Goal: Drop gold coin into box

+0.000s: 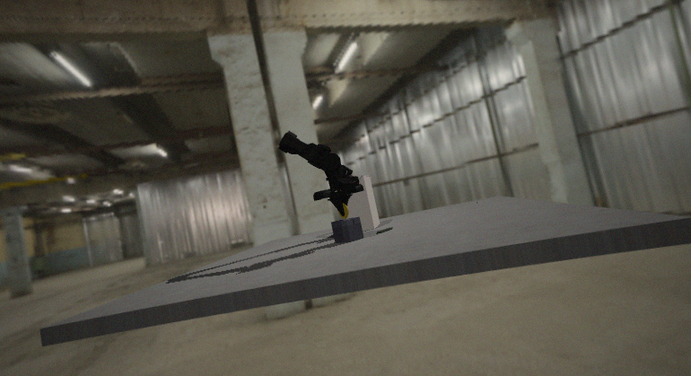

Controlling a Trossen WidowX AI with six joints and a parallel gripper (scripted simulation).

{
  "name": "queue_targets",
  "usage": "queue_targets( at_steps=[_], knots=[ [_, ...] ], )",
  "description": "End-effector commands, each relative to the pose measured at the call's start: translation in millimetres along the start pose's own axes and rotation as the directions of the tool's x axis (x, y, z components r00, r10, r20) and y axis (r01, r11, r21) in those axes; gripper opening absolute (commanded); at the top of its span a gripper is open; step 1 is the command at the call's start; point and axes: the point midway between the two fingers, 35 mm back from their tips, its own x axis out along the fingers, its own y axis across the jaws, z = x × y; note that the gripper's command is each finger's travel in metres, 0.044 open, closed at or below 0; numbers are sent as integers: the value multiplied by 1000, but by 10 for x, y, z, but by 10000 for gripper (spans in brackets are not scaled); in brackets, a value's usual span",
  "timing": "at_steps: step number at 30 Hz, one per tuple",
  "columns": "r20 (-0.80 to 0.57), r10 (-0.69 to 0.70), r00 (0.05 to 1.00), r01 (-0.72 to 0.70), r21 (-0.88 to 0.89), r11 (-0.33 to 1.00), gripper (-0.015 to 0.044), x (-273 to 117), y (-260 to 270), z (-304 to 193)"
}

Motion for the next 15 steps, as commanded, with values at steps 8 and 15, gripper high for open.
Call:
queue_targets(
  at_steps=[8, 15],
  knots=[
    [0, 0, 1000, 0, 0, 1000, 161, -3, -1, 1],
    [0, 0, 1000, 0, 0, 1000, 187, -10, -1, 1]
  ],
)
